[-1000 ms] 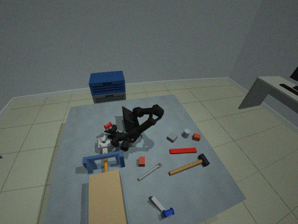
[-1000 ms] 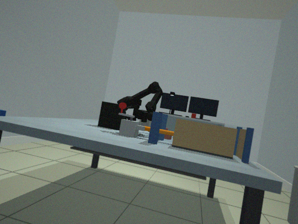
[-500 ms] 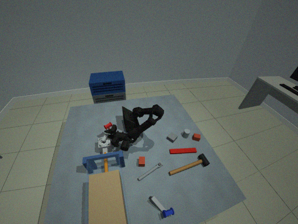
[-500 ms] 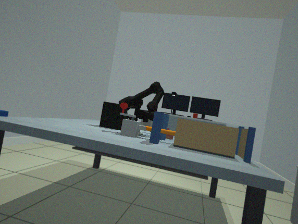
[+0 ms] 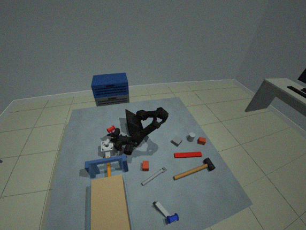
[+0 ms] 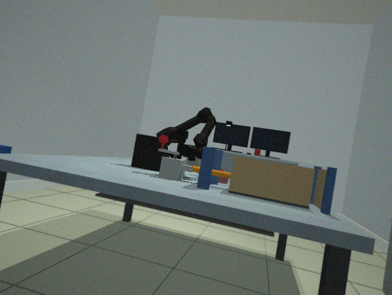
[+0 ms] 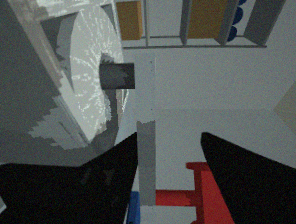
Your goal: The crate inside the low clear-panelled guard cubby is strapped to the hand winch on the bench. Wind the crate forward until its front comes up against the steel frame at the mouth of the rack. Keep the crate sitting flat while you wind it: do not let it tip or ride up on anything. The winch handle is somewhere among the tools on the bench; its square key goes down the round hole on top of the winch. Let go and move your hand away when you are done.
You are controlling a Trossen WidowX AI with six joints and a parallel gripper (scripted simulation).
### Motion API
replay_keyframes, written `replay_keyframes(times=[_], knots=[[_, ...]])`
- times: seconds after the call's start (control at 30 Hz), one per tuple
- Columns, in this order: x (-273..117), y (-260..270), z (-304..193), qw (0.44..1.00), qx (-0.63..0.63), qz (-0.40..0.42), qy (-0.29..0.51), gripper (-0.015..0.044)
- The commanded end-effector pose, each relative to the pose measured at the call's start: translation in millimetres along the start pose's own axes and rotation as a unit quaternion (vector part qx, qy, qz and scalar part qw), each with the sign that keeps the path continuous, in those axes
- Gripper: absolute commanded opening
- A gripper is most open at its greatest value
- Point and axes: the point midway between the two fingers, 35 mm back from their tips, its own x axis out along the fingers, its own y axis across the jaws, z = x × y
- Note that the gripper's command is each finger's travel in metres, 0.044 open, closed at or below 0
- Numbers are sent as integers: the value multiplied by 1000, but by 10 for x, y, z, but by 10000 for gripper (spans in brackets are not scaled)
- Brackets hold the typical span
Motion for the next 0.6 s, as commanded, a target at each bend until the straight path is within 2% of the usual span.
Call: replay_keyframes(times=[0.0,0.17,0.4,0.57], knots=[[0,-8,0,1000,1,-2,0,240],[-224,20,51,1000,-1,5,-3,240],[-1082,33,1,1000,-1,3,0,240],[-1105,31,-6,1000,-1,3,0,240]])
